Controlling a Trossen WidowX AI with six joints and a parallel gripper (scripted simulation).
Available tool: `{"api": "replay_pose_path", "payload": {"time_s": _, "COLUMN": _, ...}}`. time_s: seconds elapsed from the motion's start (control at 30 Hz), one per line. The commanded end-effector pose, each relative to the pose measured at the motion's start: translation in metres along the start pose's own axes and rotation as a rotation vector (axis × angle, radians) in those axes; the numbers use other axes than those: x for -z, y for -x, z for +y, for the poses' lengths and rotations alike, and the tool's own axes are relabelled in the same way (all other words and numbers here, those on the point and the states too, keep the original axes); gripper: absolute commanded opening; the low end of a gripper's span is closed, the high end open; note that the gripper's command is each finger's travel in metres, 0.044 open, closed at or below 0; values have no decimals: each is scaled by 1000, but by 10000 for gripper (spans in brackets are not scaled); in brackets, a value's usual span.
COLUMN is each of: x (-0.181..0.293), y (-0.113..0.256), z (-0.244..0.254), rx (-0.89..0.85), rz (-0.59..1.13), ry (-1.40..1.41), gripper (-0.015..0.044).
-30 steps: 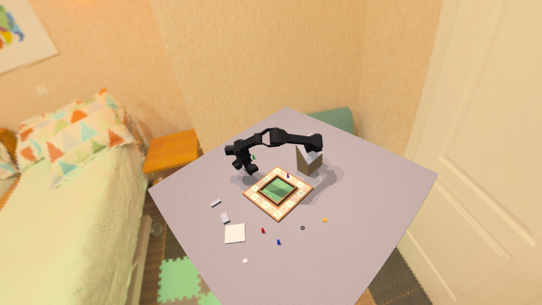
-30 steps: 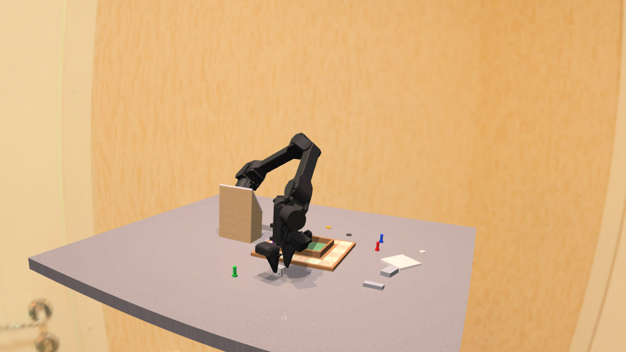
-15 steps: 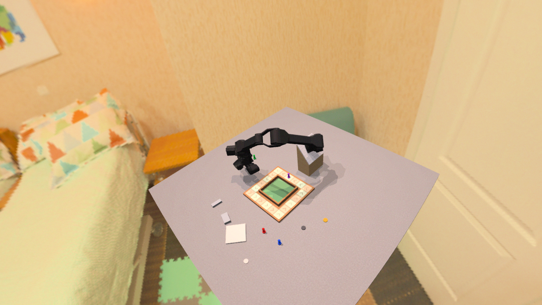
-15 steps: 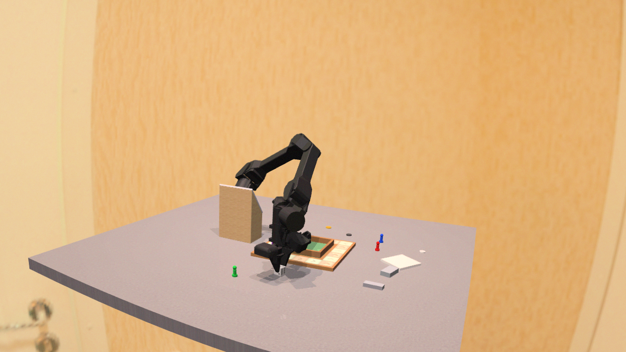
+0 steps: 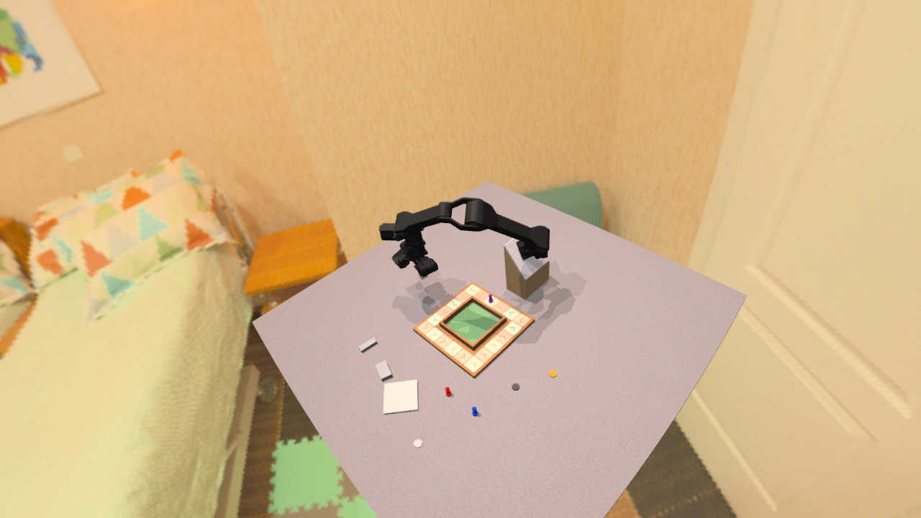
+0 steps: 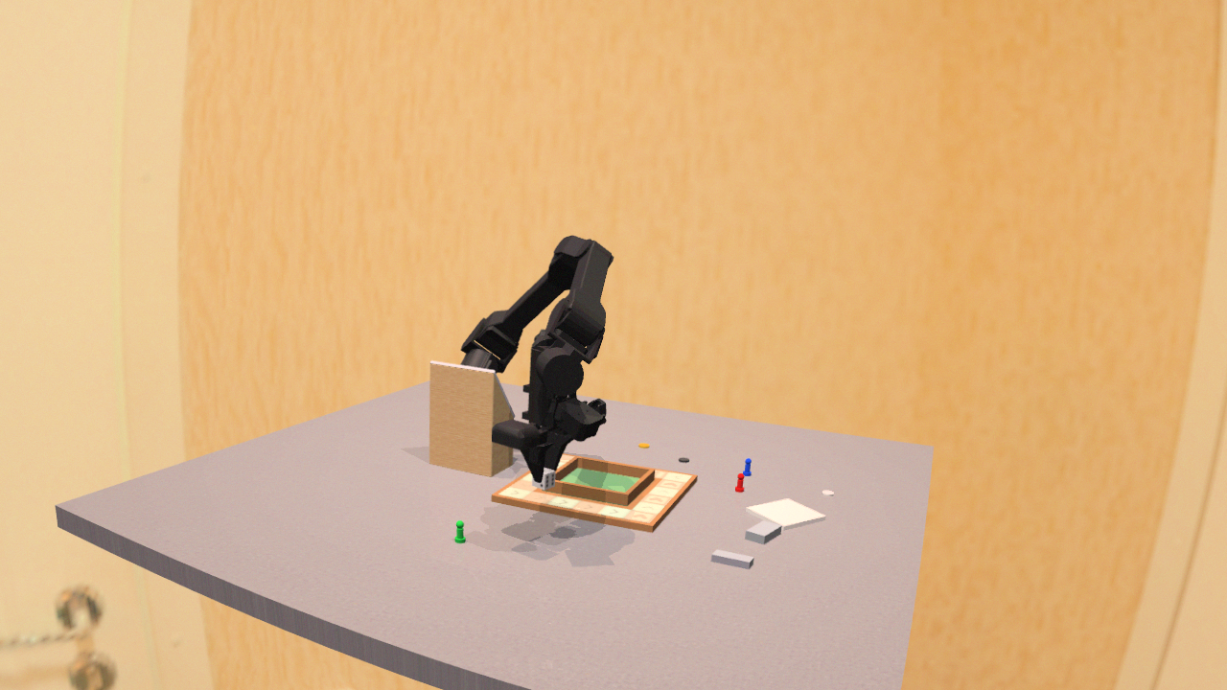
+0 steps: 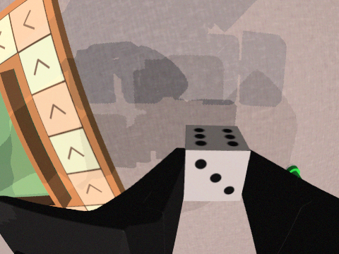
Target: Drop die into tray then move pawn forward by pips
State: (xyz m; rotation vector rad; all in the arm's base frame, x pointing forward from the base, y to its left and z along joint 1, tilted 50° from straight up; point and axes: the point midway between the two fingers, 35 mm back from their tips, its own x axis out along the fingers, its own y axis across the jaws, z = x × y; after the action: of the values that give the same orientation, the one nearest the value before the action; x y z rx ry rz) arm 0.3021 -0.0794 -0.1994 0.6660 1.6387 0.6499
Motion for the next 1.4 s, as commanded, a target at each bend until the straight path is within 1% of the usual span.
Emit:
{"api": "replay_pose_path", "payload": {"time_s": 0.0, "x": 2, "y": 32, "z": 2, "rx": -1, "rz": -5, "ry": 14, "gripper": 0}}
{"api": "replay_pose_path", "payload": {"time_s": 0.07, "x": 3, "y": 37, "z": 2, "rx": -3, "rz": -5, "ry": 15, "gripper": 0}}
{"api": "replay_pose_path", "payload": {"time_s": 0.23, "x": 2, "y": 38, "z": 9, "rx": -1, "rz": -5, "ry": -23, "gripper": 0}}
{"api": "replay_pose_path", "payload": {"time_s": 0.8, "x": -3, "y": 32, "z": 87, "rx": 12, "rz": -15, "ry": -452, "gripper": 0}}
{"api": "replay_pose_path", "payload": {"time_s": 1.37, "x": 13, "y": 18, "z": 162, "rx": 3, "rz": -15, "ry": -874, "gripper": 0}}
